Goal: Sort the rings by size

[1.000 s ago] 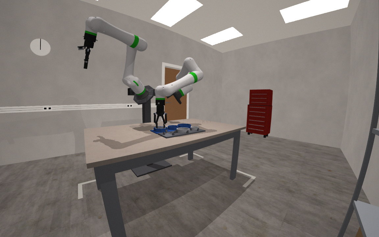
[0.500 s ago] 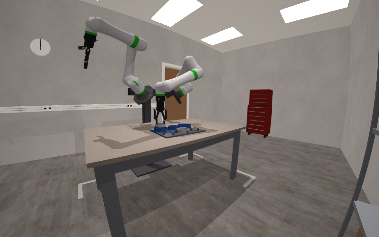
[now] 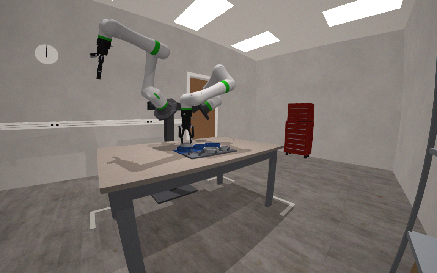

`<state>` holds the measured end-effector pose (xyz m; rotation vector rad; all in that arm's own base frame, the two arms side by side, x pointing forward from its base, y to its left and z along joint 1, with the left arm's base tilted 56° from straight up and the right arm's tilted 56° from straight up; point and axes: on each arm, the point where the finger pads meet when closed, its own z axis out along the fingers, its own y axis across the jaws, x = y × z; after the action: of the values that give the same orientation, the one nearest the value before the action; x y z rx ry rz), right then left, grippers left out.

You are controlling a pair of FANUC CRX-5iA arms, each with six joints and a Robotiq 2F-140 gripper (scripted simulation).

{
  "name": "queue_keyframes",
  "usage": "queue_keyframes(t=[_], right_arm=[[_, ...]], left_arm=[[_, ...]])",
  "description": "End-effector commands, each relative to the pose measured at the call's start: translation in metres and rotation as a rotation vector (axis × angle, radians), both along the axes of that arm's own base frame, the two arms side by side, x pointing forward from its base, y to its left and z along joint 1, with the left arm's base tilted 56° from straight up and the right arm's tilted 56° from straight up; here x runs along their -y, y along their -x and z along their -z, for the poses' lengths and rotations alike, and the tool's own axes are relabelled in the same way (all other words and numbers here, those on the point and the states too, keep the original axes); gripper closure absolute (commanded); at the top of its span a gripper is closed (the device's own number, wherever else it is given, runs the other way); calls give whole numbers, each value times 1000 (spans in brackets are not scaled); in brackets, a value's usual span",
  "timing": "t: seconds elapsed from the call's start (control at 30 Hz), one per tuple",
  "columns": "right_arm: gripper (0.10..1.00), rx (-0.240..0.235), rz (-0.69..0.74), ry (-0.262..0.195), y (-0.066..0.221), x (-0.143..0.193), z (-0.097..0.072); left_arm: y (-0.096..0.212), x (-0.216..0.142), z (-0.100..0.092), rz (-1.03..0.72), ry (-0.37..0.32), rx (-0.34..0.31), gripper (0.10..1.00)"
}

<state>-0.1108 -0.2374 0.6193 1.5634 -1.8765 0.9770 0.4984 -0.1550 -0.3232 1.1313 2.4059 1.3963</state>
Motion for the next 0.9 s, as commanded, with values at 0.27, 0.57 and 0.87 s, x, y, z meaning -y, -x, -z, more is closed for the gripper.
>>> queue_keyframes(t=[0.27, 0.57, 0.87], right_arm=[[98, 0, 1, 1, 0, 0, -1], [98, 0, 1, 1, 0, 0, -1], [98, 0, 1, 1, 0, 0, -1]], left_arm=[[-73, 23, -33, 1, 1, 0, 567], [-118, 36, -52, 1, 1, 0, 567], [-135, 41, -60, 1, 1, 0, 567]])
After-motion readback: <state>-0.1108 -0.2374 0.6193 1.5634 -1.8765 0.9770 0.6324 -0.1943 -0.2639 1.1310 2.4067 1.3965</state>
